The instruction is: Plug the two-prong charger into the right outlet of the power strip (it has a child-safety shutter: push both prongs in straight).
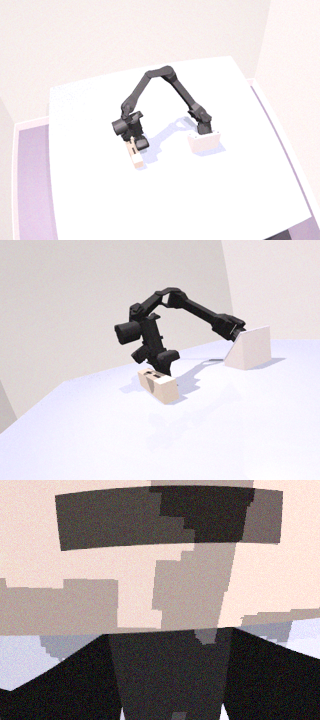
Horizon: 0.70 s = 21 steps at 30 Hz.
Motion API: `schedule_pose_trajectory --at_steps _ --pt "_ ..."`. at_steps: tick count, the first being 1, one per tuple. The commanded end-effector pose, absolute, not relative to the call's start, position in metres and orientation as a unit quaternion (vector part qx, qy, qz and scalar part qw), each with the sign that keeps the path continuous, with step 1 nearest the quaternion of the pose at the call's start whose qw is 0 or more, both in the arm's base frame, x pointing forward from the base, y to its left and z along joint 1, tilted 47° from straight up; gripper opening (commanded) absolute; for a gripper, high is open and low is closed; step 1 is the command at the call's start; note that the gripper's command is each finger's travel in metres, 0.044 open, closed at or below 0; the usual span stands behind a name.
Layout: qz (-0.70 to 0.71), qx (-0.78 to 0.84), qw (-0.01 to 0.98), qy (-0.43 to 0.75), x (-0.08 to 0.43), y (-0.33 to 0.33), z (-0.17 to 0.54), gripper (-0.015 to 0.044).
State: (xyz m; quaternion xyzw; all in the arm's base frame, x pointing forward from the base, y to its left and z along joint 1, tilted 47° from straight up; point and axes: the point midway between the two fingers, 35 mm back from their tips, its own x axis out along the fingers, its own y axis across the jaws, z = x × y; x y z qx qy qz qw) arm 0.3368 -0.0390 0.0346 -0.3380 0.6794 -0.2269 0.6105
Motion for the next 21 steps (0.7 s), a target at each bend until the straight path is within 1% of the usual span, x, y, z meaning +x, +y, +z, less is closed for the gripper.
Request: schedule_pose_trajectory --at_steps 1,21 --pt "-0.23 -0.335 0.62 0.671 0.3428 -0.0391 0.0348 0.0" --pt "-0.23 -0.335 0.62 0.671 0.3403 -0.039 0.0355 0.0"
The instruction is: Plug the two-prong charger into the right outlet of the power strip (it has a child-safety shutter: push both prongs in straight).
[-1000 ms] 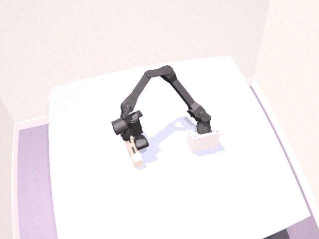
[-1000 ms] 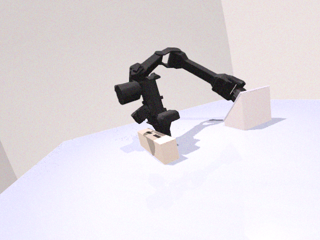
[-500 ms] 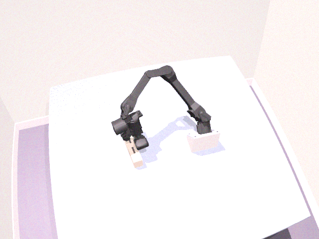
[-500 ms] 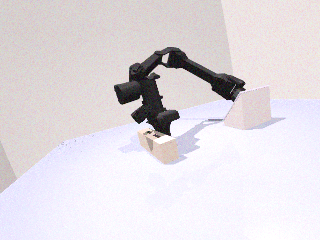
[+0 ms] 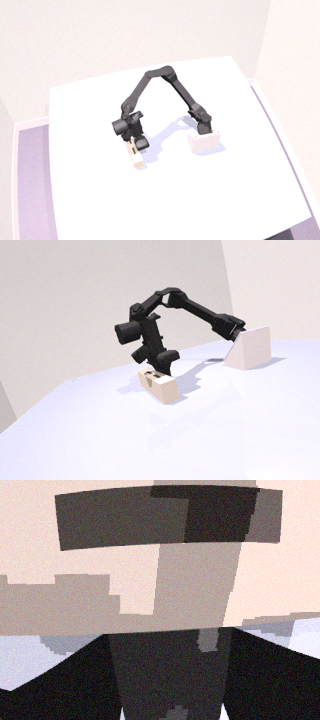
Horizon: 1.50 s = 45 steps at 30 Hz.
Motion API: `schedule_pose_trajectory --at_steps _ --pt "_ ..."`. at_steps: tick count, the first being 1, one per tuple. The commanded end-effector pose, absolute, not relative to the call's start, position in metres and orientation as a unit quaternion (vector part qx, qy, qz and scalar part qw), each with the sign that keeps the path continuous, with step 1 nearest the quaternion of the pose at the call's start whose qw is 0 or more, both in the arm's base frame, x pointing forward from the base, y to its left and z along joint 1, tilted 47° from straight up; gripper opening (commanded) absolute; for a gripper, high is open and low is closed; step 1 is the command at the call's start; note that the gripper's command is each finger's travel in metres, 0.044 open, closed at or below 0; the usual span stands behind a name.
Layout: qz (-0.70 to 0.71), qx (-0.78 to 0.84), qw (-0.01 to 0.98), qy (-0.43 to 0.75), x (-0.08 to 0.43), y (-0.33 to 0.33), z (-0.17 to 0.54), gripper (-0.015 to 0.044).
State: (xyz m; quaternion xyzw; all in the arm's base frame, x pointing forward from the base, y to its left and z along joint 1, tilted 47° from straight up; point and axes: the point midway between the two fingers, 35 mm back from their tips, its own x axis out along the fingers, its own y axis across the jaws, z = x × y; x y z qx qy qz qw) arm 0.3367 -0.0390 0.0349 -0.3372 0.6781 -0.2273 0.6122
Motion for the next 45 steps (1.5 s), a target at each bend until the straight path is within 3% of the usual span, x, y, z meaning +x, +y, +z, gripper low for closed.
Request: schedule_pose_trajectory --at_steps 1,45 --pt "-0.23 -0.335 0.62 0.671 0.3402 -0.039 0.0355 0.0" --pt "-0.23 -0.335 0.62 0.671 0.3441 -0.0364 0.0376 0.0"
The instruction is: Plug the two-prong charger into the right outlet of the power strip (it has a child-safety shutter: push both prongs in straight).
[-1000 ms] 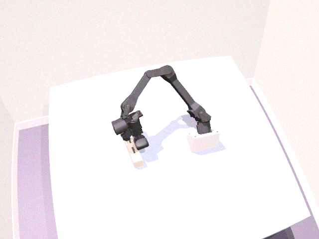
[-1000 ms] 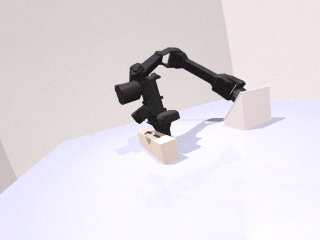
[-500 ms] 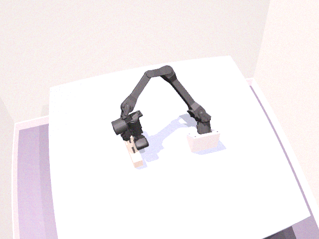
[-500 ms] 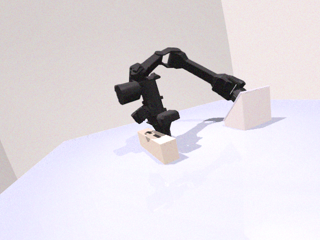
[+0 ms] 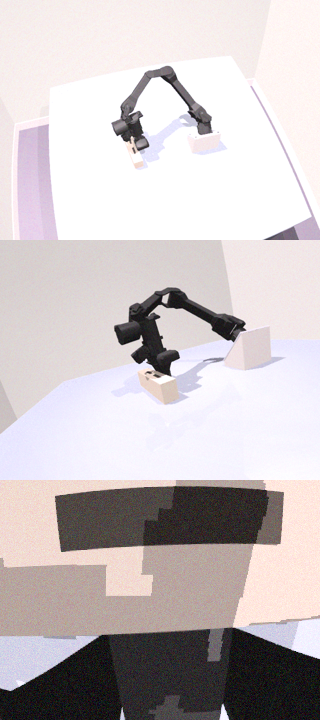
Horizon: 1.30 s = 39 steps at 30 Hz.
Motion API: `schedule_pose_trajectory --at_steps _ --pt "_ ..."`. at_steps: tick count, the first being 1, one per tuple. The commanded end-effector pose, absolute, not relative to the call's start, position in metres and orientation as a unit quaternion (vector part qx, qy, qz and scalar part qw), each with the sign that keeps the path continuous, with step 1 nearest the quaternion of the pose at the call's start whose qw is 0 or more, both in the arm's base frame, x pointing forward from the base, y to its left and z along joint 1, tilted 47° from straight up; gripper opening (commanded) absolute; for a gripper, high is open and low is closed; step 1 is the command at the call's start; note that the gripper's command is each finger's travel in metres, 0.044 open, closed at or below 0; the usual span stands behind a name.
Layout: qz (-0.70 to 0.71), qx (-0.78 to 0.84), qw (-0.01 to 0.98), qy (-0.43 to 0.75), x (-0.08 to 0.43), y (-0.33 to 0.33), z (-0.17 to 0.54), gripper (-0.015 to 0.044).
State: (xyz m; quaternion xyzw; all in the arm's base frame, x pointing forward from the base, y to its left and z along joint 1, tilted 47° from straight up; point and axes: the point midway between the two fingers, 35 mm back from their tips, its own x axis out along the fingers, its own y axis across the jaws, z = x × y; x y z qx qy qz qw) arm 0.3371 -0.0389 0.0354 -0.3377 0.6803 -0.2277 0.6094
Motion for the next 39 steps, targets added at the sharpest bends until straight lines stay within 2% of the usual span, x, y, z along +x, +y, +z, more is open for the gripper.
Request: schedule_pose_trajectory --at_steps 1,29,39 --pt "-0.23 -0.335 0.62 0.671 0.3442 -0.0364 0.0377 0.0" --pt "-0.228 -0.338 0.608 0.681 0.3372 -0.0389 0.0352 0.0" --pt "-0.228 -0.338 0.608 0.681 0.3372 -0.0389 0.0352 0.0263"
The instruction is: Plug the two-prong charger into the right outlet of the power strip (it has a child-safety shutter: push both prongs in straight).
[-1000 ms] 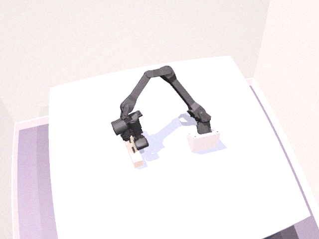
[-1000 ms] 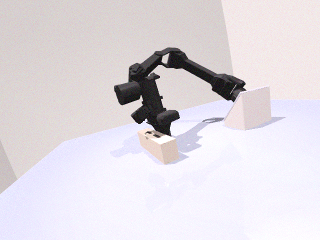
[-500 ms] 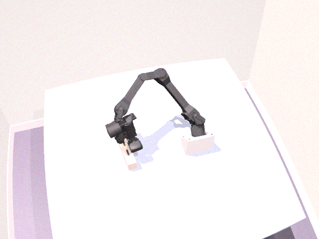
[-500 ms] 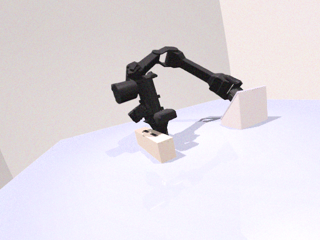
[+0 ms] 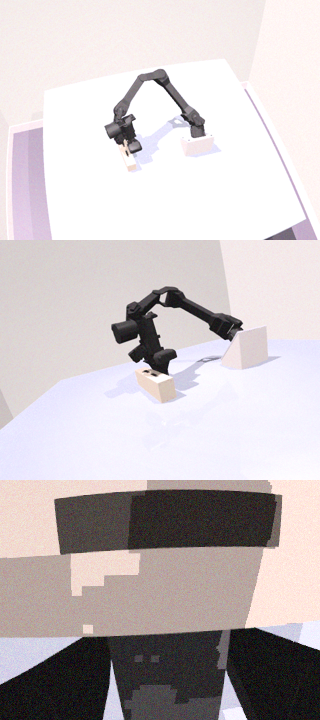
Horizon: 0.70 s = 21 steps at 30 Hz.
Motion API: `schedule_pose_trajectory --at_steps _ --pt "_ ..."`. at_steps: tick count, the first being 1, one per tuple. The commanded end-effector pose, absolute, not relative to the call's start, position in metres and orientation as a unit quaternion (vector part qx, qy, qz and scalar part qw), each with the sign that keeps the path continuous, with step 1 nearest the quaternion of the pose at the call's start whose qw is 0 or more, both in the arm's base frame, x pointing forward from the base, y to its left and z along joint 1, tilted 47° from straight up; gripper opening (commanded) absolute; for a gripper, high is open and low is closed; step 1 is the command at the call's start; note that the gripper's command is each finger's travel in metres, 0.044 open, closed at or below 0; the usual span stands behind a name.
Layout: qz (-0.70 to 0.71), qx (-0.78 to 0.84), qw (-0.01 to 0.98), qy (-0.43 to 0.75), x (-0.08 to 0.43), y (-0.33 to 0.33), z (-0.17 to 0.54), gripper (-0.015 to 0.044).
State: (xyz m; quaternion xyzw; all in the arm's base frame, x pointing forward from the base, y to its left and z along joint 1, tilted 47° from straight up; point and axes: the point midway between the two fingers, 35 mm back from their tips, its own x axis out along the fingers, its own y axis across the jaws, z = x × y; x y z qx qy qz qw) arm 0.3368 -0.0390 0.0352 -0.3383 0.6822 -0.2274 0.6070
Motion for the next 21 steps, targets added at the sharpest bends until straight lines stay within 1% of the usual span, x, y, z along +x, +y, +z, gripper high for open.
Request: schedule_pose_trajectory --at_steps 1,7,21 --pt "-0.228 -0.338 0.608 0.681 0.3372 -0.0389 0.0352 0.0289" --pt "-0.228 -0.338 0.608 0.681 0.3371 -0.0389 0.0352 0.044" --pt "-0.228 -0.337 0.611 0.679 0.3337 -0.0394 0.0355 0.044"
